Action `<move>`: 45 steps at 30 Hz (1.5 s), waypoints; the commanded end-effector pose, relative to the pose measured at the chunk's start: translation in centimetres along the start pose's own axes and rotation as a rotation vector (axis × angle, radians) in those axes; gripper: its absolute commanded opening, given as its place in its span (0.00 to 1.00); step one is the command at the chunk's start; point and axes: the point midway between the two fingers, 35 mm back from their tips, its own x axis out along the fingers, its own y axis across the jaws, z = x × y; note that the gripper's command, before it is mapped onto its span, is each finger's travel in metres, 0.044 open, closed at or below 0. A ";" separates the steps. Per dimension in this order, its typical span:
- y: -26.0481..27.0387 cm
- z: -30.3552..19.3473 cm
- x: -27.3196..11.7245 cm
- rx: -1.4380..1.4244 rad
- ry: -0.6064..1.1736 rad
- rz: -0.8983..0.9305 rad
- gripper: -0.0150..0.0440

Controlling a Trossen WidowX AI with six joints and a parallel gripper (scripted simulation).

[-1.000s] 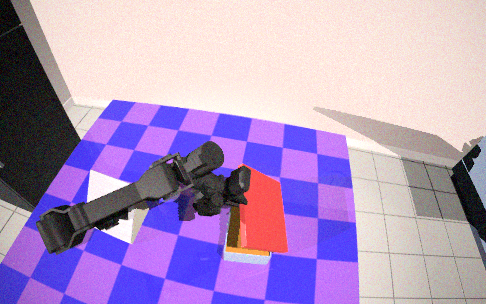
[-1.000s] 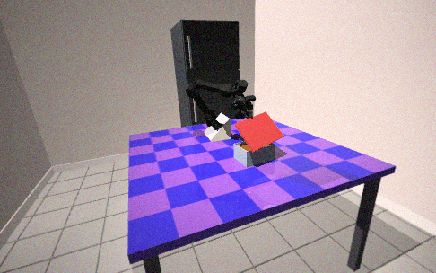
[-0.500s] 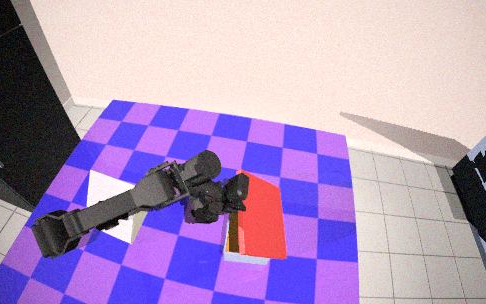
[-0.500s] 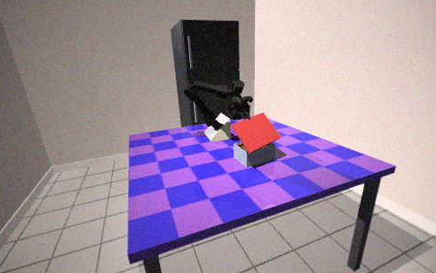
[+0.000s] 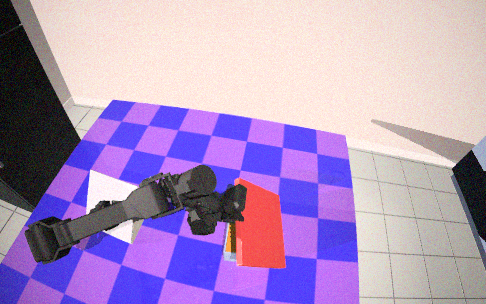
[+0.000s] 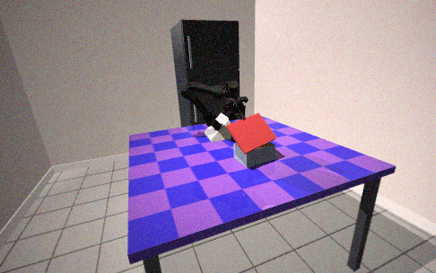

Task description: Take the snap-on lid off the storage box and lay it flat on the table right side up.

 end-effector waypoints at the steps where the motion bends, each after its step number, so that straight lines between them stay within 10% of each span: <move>1: 0.1 0.7 -0.2 0.002 0.005 0.007 0.25; 45: -0.4 9.5 -0.8 -0.001 0.002 0.007 0.25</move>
